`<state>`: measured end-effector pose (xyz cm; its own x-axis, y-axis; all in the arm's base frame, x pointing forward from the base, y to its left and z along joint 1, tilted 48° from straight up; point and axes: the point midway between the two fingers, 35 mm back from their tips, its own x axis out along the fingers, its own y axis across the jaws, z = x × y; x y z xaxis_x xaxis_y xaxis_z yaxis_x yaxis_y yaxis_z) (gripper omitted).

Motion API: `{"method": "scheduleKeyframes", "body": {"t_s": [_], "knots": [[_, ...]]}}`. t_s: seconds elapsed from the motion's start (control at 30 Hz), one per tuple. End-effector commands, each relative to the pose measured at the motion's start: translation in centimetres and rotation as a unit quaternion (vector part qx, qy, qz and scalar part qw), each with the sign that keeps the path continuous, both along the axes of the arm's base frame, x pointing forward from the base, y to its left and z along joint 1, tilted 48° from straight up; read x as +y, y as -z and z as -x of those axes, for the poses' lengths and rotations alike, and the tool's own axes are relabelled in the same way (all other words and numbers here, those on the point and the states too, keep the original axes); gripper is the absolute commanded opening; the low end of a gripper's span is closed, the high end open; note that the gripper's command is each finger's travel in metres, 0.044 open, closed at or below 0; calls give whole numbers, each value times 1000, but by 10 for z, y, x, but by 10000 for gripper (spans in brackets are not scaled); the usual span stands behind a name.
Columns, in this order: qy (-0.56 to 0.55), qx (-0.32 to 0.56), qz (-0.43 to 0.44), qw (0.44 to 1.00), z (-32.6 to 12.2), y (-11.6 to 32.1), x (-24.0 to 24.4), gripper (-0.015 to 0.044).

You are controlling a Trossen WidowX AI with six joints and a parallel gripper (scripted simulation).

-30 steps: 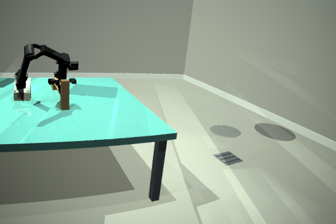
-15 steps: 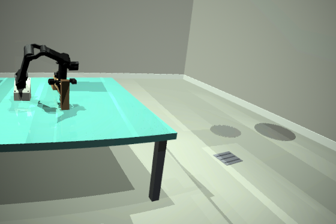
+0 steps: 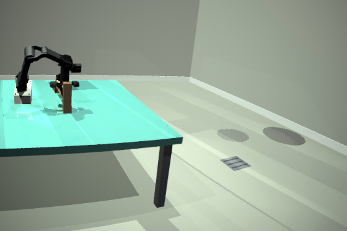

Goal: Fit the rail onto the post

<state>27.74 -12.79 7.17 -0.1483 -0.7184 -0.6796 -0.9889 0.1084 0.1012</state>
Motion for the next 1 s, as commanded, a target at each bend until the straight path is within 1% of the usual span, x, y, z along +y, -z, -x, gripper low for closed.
{"method": "scheduleKeyframes", "body": {"t_s": [0.0, 0.3, 0.83, 0.87, 0.97], "knots": [[-2, 0, 2, 1000, -1, -3, -2, 0], [-2, 0, 2, 1000, -1, -4, -3, 0], [0, 0, -2, 1000, 0, 0, 0, 420], [0, 0, -2, 1000, 0, 0, 0, 440], [0, 0, -2, 1000, 0, 0, 0, 440]]}}
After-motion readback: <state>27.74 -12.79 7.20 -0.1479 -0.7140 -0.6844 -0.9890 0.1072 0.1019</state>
